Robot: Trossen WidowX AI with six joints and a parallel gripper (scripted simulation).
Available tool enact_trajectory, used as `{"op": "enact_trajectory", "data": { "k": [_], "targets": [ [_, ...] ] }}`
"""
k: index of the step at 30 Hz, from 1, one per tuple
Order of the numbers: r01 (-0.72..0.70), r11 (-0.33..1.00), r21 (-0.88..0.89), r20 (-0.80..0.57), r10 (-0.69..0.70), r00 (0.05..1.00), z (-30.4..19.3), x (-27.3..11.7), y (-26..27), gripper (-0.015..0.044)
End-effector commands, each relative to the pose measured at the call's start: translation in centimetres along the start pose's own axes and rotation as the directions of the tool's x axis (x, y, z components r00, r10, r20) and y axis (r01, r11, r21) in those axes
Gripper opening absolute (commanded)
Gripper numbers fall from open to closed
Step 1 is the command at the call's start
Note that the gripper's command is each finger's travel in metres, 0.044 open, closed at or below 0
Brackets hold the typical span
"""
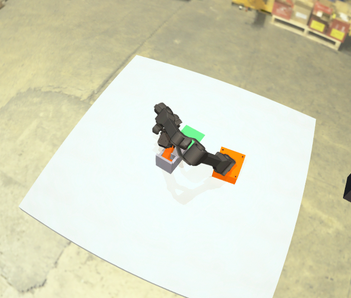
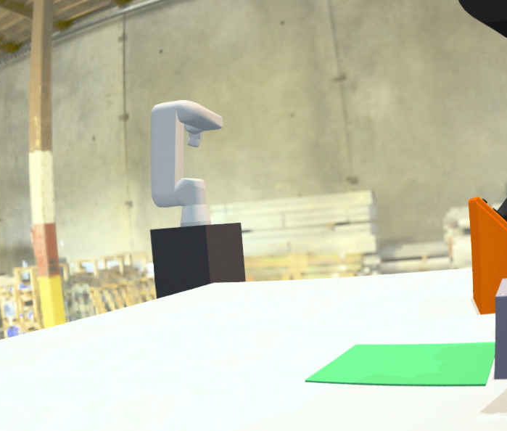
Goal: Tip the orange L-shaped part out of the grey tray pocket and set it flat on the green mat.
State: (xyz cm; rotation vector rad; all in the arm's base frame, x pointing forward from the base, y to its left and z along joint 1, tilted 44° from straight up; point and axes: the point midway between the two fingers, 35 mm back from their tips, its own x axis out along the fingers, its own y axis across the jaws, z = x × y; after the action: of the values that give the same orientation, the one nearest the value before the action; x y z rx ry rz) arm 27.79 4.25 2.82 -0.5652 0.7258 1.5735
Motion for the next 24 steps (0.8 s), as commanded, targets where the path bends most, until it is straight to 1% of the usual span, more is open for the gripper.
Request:
{"op": "enact_trajectory", "data": {
  "k": [1, 24],
  "targets": [
    [0.011, 1.0, -0.006, -0.003, -0.011, 1.0, 0.0, -0.9, -0.2, 0.0],
    [0.011, 1.0, -0.005, -0.004, -0.011, 1.0, 0.0, -4.4, -0.1, 0.0]
  ]
}}
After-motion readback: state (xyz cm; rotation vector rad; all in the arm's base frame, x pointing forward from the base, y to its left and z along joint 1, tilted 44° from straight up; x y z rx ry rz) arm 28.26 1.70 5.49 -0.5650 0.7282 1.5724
